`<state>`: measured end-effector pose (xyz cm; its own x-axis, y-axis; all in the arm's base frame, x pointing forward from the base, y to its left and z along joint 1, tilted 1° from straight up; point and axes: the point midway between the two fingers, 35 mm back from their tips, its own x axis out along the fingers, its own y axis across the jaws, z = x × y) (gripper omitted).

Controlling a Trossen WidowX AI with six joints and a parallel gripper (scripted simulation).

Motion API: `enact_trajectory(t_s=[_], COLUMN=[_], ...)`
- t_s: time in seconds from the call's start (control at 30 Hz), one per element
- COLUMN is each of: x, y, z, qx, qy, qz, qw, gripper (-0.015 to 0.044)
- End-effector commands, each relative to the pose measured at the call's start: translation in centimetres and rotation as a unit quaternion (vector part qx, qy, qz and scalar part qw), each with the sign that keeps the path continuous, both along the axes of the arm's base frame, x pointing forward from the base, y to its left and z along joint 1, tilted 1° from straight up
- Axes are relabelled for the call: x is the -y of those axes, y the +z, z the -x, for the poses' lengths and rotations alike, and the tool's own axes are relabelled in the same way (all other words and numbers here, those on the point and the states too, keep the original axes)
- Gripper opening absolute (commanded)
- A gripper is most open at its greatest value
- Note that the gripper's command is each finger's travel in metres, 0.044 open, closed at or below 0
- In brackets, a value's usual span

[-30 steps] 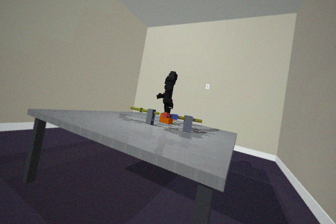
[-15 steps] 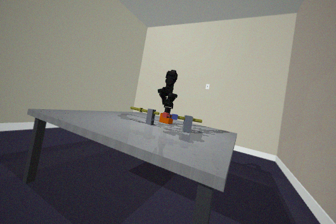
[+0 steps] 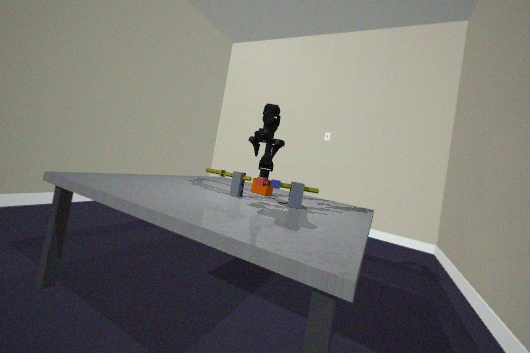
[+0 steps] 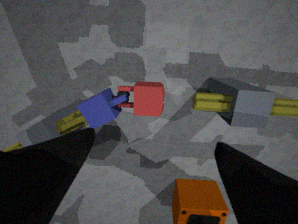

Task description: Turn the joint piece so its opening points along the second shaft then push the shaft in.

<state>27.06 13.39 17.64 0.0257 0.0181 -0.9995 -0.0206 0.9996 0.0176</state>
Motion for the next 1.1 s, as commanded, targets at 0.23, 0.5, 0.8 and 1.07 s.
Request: enact_trajectory(t_s=[0.23, 0.5, 0.8, 1.07], x=[0.2, 1.7, 3.5, 5.0], y=[0.2, -1.1, -2.5, -3.5], z=[0.0, -0.3, -0.6, -0.8], qx=[-0.002, -0.031, -0.067, -0.101], qy=[0.004, -0.122, -0.264, -0.384], qz=[-0.003, -0.039, -0.079, -0.112], qw=[1.0, 0.991, 0.959, 0.911], gripper=[0.044, 0.044, 0.044, 0.044])
